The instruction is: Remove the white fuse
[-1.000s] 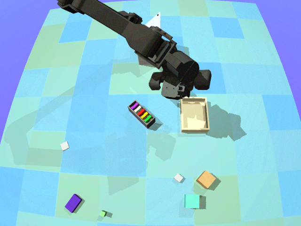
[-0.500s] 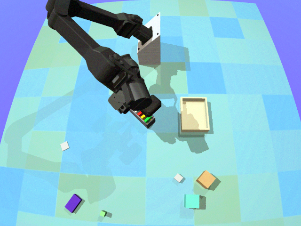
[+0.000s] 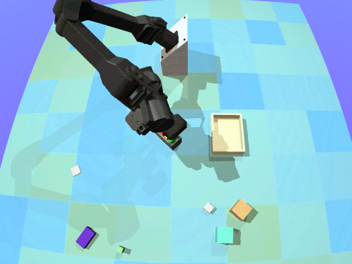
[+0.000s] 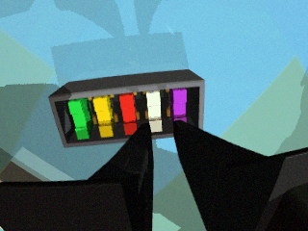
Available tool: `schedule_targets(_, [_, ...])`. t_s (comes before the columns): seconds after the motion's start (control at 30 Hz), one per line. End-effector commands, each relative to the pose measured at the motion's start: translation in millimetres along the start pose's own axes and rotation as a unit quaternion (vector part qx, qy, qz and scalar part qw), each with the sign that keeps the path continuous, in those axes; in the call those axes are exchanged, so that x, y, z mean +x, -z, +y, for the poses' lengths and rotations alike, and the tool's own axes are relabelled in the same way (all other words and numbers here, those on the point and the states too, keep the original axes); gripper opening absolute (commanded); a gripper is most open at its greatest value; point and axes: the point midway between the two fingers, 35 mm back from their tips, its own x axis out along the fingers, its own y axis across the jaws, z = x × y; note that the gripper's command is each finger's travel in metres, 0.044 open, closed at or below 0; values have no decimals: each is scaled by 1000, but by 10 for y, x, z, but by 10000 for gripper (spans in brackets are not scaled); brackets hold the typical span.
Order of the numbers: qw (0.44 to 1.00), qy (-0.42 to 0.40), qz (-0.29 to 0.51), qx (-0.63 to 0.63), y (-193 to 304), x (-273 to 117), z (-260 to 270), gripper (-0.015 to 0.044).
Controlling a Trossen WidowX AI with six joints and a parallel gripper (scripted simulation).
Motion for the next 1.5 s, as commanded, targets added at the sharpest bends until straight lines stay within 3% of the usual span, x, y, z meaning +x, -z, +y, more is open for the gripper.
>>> schedule_targets(0.0, [1000,4,0,-5,14,55,-4,64])
schedule_targets(1.47, [1000,4,-1,-5,12,316,14,64])
